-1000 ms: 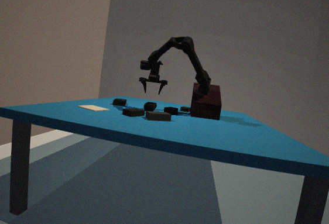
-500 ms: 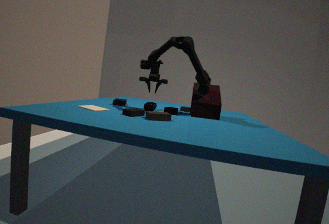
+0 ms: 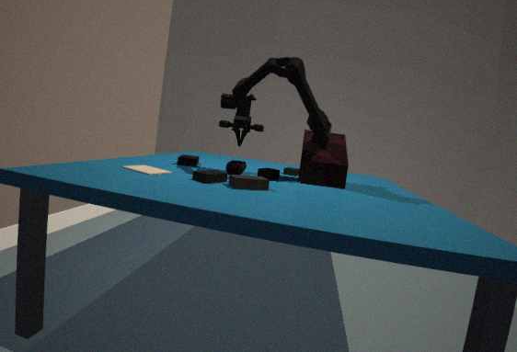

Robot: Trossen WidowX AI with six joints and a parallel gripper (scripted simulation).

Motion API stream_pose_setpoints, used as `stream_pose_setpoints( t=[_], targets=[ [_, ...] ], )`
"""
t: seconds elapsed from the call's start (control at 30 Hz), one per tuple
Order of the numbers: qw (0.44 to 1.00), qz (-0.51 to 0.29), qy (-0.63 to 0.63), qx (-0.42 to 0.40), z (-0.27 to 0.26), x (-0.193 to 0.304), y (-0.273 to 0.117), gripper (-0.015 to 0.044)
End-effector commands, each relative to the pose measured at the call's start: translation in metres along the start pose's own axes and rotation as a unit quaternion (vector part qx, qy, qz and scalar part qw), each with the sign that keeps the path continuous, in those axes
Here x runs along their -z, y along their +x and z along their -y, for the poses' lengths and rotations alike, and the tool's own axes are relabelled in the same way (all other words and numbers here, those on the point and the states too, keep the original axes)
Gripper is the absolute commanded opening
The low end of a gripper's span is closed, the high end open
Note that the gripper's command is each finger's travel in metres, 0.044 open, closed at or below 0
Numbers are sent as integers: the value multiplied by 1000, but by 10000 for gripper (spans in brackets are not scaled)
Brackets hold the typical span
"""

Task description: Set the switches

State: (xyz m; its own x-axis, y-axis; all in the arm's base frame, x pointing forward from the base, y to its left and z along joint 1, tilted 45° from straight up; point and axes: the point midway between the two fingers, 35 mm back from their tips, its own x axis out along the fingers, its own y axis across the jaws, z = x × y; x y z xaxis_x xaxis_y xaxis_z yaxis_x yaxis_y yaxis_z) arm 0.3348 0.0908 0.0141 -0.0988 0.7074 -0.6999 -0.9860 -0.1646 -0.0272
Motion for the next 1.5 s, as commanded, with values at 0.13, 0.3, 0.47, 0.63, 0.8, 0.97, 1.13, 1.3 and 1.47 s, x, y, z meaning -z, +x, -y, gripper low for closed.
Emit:
stream_pose_setpoints(
  t=[0.13,0.3,0.47,0.63,0.8,0.97,1.13,1.3,1.47],
  targets=[
    [1000,0,0,0,0,0,0,131],
    [1000,0,0,0,0,0,0,263],
    [1000,0,0,0,0,0,0,394],
    [1000,0,0,0,-1,0,1,414],
    [1000,-4,6,1,-21,-1,31,282],
    [1000,-5,12,3,-45,-4,57,151],
    [1000,-5,12,3,-46,-4,58,20],
    [1000,-5,12,3,-46,-4,58,0],
    [1000,-5,12,3,-46,-4,58,0]
  ],
)
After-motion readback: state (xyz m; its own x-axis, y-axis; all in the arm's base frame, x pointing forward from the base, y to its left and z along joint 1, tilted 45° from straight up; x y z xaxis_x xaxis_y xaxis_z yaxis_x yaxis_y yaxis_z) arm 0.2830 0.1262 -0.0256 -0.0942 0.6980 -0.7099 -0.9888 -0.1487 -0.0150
